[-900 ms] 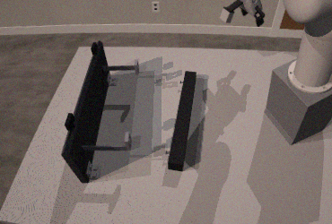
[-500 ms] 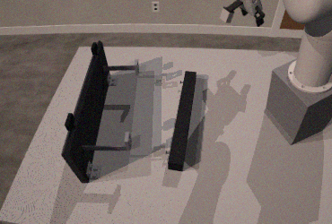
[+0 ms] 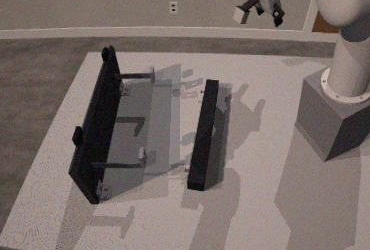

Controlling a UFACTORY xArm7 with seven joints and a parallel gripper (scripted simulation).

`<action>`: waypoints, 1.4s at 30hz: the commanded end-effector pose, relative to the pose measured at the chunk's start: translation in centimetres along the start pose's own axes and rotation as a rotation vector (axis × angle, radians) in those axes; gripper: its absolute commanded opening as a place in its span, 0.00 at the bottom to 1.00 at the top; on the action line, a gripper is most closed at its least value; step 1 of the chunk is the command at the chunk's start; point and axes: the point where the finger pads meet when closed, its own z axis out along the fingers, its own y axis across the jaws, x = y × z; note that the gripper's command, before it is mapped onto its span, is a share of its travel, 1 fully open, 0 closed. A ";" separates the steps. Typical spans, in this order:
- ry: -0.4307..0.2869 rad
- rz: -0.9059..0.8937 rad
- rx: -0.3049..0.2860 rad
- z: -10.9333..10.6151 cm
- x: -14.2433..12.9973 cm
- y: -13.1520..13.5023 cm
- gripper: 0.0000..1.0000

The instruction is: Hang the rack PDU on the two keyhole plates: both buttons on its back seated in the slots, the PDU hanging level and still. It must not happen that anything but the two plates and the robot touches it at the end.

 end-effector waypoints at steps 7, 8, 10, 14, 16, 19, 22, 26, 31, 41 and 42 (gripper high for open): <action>0.046 -0.121 -0.060 -7.3 6.4 1.2 1.00; 0.046 -0.121 -0.060 -7.3 6.4 1.2 1.00; 0.046 -0.121 -0.060 -7.3 6.4 1.2 1.00; 0.046 -0.121 -0.060 -7.3 6.4 1.2 1.00; 0.046 -0.121 -0.060 -7.3 6.4 1.2 1.00; 0.069 -0.171 -0.080 -9.7 8.9 0.9 1.00; 0.069 -0.171 -0.080 -9.7 8.9 0.9 1.00; 0.069 -0.171 -0.080 -9.7 8.9 0.9 1.00; 0.069 -0.171 -0.080 -9.7 8.9 0.9 1.00; 0.097 -0.227 -0.099 -12.2 11.5 0.2 1.00; 0.097 -0.227 -0.099 -12.2 11.5 0.2 1.00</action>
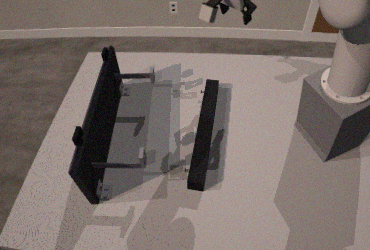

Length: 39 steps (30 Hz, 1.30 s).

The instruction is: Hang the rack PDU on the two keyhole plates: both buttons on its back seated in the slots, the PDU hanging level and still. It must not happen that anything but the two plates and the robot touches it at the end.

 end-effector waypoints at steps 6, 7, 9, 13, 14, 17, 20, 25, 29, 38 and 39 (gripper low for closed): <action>0.034 -0.059 -0.021 -2.4 3.0 -0.1 1.00; 0.034 -0.059 -0.021 -2.4 3.0 -0.1 1.00; 0.034 -0.059 -0.021 -2.4 3.0 -0.1 1.00; 0.034 -0.059 -0.021 -2.4 3.0 -0.1 1.00; 0.034 -0.059 -0.021 -2.4 3.0 -0.1 1.00; 0.034 -0.059 -0.021 -2.4 3.0 -0.1 1.00; 0.071 -0.123 -0.038 -4.6 6.0 -0.7 1.00; 0.071 -0.123 -0.038 -4.6 6.0 -0.7 1.00; 0.071 -0.123 -0.038 -4.6 6.0 -0.7 1.00; 0.111 -0.188 -0.055 -6.7 9.0 -1.8 1.00; 0.111 -0.188 -0.055 -6.7 9.0 -1.8 1.00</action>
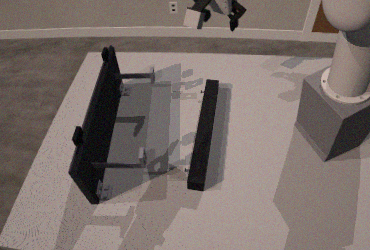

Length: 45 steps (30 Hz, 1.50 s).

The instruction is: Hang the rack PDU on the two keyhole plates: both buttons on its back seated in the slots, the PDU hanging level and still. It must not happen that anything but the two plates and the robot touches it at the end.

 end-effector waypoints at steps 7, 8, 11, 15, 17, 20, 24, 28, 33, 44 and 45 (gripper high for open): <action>0.017 -0.017 -0.007 -0.8 0.9 0.0 1.00; 0.017 -0.017 -0.007 -0.8 0.9 0.0 1.00; 0.017 -0.017 -0.007 -0.8 0.9 0.0 1.00; 0.059 -0.083 -0.022 -2.5 4.0 -0.7 1.00; 0.059 -0.083 -0.022 -2.5 4.0 -0.7 1.00; 0.059 -0.083 -0.022 -2.5 4.0 -0.7 1.00; 0.059 -0.083 -0.022 -2.5 4.0 -0.7 1.00; 0.059 -0.083 -0.022 -2.5 4.0 -0.7 1.00; 0.102 -0.148 -0.035 -4.1 6.9 -1.7 1.00; 0.143 -0.210 -0.046 -5.5 9.4 -2.9 1.00; 0.143 -0.210 -0.046 -5.5 9.4 -2.9 1.00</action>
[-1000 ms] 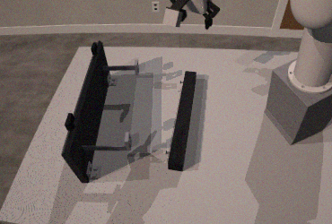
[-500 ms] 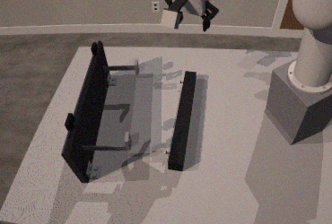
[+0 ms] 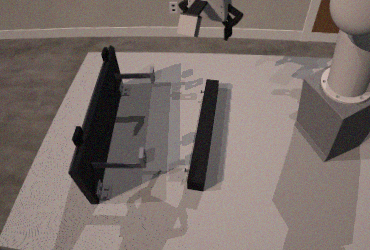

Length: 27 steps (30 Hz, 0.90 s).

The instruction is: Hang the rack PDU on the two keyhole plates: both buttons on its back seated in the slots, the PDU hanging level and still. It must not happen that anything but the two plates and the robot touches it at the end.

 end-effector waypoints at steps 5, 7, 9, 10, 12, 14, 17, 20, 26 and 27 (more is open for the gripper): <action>0.029 -0.045 -0.014 -1.0 2.0 -0.3 1.00; 0.068 -0.102 -0.023 -1.9 4.5 -1.1 1.00; 0.132 -0.195 -0.037 -3.3 8.3 -2.7 1.00; 0.156 -0.229 -0.042 -3.8 9.5 -3.3 1.00; 0.187 -0.271 -0.048 -4.4 11.2 -4.3 1.00; 0.196 -0.284 -0.050 -4.6 11.7 -4.5 1.00; 0.196 -0.285 -0.050 -4.6 11.7 -4.6 1.00; 0.196 -0.285 -0.050 -4.6 11.7 -4.6 1.00; 0.196 -0.285 -0.050 -4.6 11.7 -4.6 1.00; 0.196 -0.285 -0.050 -4.6 11.7 -4.6 1.00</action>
